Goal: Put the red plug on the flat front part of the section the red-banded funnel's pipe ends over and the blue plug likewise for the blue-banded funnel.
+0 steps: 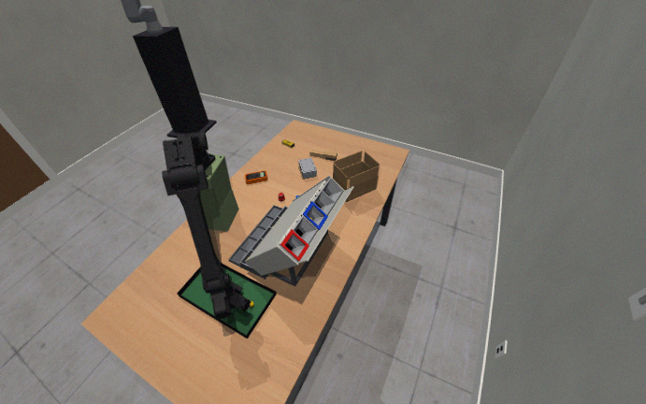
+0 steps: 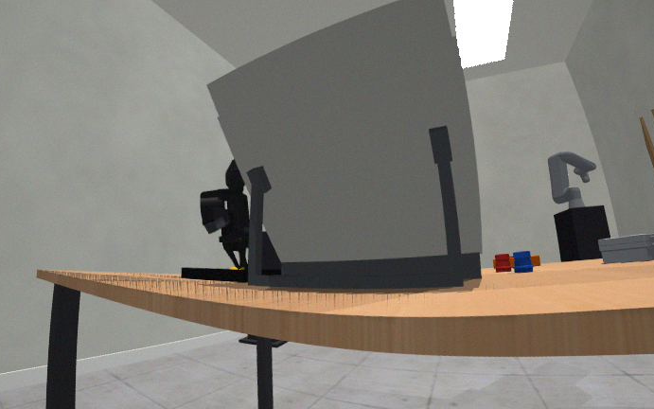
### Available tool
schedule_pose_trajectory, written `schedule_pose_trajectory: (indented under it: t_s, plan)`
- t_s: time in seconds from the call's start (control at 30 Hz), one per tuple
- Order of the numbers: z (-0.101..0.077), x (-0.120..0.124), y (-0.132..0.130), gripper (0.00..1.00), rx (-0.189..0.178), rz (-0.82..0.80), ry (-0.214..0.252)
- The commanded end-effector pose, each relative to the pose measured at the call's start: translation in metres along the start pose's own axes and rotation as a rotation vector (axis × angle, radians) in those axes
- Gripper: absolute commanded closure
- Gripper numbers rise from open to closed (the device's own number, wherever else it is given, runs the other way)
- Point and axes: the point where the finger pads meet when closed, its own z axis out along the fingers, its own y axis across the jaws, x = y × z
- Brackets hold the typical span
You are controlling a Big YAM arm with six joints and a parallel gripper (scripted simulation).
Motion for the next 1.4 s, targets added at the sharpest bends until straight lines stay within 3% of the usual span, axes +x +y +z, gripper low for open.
schedule_pose_trajectory:
  t_s: [0.0,0.4,1.37]
  plan:
    - [-0.031,-0.006,0.001,1.00,0.009,-0.004,-0.011]
    - [-0.135,-0.007,0.024,1.00,0.009,-0.004,-0.011]
    - [-0.136,-0.009,0.023,1.00,0.002,-0.017,0.001]
